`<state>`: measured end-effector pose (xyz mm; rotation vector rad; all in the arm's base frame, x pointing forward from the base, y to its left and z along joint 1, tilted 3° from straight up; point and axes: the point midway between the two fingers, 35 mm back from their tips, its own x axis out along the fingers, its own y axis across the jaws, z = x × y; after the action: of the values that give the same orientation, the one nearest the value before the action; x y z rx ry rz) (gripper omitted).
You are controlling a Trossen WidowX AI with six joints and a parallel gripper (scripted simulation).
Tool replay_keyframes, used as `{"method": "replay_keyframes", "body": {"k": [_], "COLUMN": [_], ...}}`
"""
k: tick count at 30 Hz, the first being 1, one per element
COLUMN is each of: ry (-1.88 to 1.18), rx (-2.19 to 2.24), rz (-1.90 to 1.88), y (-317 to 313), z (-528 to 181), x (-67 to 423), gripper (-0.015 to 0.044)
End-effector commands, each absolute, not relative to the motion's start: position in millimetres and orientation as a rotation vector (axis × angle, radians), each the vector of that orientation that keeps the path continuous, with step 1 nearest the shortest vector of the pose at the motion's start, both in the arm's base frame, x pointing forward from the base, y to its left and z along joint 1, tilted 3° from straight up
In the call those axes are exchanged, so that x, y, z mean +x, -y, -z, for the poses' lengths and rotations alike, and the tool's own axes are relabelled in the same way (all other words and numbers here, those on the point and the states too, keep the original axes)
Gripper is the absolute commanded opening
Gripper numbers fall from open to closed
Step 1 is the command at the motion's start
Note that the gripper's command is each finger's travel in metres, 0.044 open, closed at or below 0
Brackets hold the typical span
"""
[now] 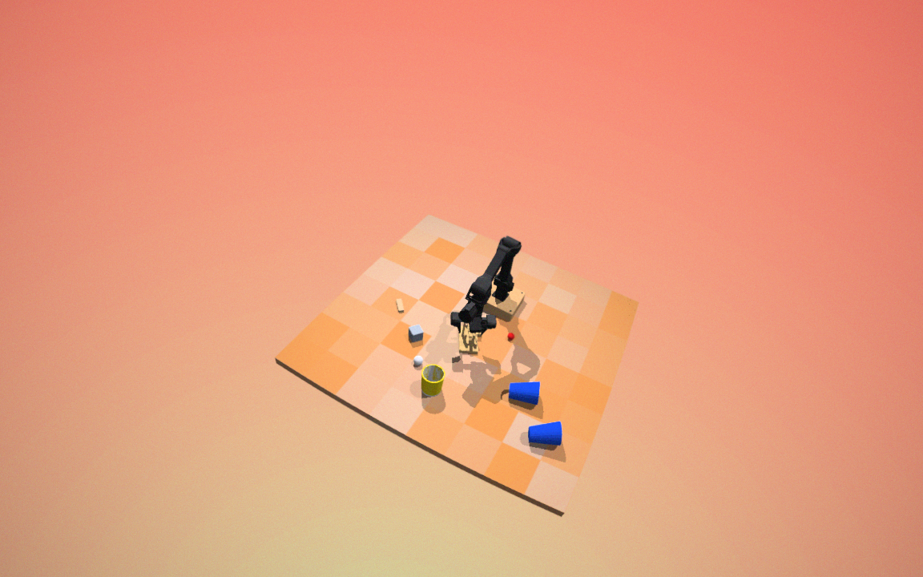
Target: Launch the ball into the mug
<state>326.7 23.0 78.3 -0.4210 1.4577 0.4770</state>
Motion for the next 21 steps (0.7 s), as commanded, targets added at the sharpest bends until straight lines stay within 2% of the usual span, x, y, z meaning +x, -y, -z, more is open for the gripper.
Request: {"method": "replay_keyframes", "body": {"k": [1,21], "ry": [-1.464,-1.464], "rx": [-0.419,-0.419], "rz": [-0.471,-0.471], "y": [-23,-24], "z": [-71,-39], "x": [326,328], "gripper": [0.0440,0.0440]}}
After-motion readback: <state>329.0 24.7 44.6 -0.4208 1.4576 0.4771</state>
